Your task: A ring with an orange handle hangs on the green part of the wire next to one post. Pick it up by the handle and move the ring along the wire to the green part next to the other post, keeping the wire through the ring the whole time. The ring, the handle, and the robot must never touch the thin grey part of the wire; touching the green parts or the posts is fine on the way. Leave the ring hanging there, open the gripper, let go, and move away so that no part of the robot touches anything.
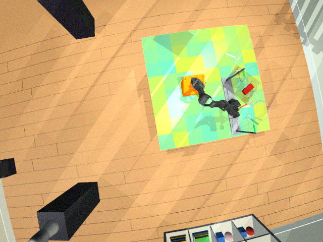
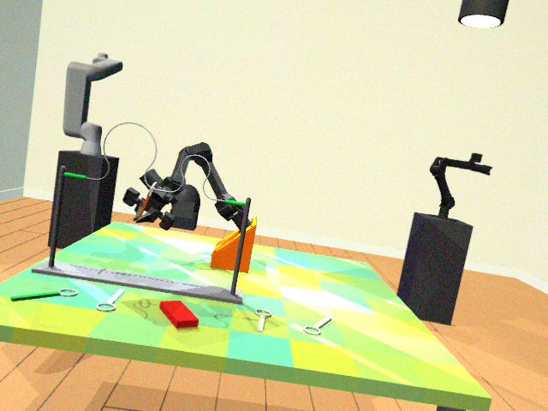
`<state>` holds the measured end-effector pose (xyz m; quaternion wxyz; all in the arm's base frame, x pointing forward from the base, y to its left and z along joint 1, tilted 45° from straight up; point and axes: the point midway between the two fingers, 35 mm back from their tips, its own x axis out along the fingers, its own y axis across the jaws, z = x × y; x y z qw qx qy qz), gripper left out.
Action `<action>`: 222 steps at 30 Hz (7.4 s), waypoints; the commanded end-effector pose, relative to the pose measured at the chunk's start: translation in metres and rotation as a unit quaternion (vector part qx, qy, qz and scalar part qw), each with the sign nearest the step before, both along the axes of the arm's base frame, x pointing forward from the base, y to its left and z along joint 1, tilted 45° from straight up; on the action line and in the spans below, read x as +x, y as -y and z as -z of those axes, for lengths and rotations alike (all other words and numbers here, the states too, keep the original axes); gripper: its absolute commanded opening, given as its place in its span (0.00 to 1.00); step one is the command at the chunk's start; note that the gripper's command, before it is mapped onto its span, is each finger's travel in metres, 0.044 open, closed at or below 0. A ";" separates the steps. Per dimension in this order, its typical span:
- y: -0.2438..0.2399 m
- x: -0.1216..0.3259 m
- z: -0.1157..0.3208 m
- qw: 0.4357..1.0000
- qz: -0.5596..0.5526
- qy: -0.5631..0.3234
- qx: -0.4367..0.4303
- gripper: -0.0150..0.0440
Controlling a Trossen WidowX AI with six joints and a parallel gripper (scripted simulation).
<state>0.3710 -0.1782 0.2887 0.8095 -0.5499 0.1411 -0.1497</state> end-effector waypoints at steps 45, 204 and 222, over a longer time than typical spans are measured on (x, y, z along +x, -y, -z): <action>-0.062 -0.006 0.074 0.976 -0.004 -0.021 0.218 0.00; -0.267 -0.028 0.049 0.735 -0.011 -0.071 0.674 0.00; -0.242 -0.025 0.053 0.852 -0.010 -0.055 0.520 0.00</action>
